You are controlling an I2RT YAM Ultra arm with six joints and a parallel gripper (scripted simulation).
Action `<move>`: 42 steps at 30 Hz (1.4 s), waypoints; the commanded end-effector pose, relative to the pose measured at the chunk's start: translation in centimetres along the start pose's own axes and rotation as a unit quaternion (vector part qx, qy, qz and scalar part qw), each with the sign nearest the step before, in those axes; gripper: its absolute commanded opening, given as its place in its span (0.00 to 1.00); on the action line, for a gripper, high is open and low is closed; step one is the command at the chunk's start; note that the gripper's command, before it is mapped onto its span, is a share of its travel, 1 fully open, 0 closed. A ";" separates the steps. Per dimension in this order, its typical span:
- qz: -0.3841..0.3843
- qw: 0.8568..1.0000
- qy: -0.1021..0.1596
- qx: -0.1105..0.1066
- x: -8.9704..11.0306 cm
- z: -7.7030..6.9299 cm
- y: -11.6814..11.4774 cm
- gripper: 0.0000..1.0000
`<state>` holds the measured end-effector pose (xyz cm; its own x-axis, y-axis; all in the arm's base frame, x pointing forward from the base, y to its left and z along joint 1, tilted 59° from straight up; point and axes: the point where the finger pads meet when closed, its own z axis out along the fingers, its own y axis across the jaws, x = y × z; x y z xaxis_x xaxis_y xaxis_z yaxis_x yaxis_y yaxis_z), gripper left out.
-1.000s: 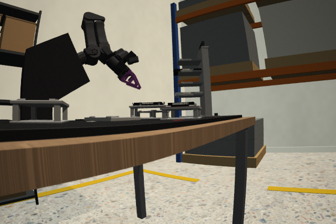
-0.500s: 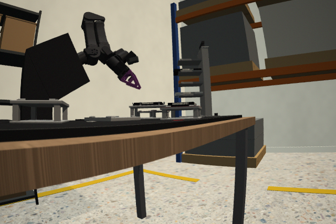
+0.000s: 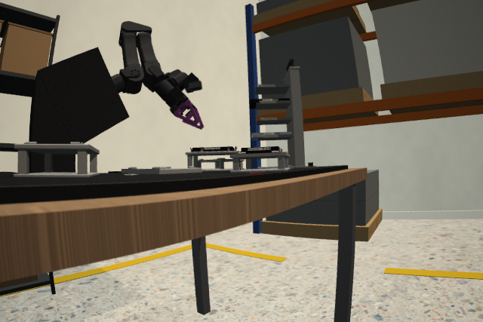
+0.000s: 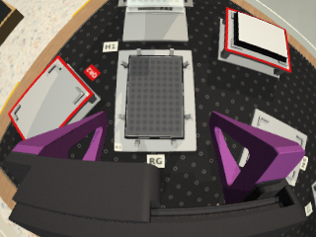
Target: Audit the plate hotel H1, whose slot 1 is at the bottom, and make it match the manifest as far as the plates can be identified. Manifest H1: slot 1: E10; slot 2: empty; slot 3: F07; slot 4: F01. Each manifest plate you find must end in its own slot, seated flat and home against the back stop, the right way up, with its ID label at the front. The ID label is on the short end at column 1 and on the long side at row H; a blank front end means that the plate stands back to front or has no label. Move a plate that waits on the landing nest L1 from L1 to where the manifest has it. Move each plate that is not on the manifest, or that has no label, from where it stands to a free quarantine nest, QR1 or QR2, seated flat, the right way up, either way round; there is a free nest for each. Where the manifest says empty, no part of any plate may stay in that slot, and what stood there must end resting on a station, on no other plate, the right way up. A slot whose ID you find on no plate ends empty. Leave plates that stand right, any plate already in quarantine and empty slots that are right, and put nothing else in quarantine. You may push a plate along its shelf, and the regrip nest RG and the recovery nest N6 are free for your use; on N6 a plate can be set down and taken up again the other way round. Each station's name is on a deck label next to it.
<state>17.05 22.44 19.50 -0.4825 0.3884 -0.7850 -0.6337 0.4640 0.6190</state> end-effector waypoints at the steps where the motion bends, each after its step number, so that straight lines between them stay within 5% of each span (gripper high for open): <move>1: 0.001 0.999 0.036 -0.010 -0.1 0.5 0.5 1.00; 16: -0.002 0.975 0.221 -0.010 -2.9 4.2 0.5 1.00; 19: -0.002 0.972 0.234 -0.010 -2.9 4.2 0.5 1.00; 29: -0.003 0.932 0.361 -0.009 -2.9 4.2 0.5 1.00; 42: -0.003 0.930 0.367 -0.009 -2.5 4.6 0.5 1.00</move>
<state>20.68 25.35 21.81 -0.7577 -0.2691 -0.5946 -0.6452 0.4461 0.6203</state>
